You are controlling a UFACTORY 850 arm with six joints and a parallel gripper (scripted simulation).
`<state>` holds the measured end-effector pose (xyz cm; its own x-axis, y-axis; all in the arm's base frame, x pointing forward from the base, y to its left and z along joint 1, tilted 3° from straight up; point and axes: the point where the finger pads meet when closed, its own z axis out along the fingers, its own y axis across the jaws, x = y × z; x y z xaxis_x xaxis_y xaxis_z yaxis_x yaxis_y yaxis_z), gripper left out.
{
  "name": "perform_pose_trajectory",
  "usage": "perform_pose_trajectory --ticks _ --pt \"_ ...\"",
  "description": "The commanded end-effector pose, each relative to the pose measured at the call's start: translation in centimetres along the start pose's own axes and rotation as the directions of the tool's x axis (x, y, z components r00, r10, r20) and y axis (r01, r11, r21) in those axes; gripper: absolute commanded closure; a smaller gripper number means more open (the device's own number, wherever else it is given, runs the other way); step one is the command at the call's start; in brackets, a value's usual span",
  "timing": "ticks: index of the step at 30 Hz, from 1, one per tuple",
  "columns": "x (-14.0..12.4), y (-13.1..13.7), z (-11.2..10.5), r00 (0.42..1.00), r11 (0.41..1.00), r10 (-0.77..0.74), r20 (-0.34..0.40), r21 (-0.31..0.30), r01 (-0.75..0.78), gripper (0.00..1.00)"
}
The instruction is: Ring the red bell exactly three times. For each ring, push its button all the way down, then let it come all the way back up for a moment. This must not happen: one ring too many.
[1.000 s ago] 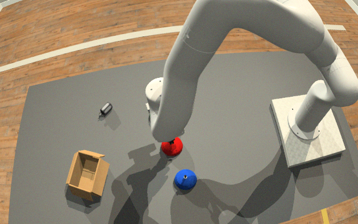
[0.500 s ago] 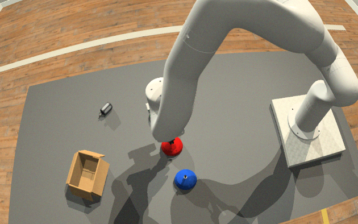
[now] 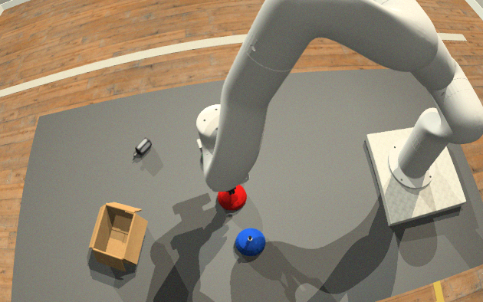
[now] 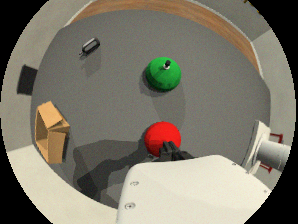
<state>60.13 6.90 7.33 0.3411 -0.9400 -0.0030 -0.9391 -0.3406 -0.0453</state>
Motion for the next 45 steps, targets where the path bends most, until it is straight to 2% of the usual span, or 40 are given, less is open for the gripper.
perform_pose_trajectory --ticks 1,45 --pt "0.02 -0.07 -0.17 1.0 1.0 0.0 0.0 0.001 0.0 1.0" --pt "0.01 -0.05 -0.75 1.0 1.0 0.0 0.0 0.001 0.0 1.0"
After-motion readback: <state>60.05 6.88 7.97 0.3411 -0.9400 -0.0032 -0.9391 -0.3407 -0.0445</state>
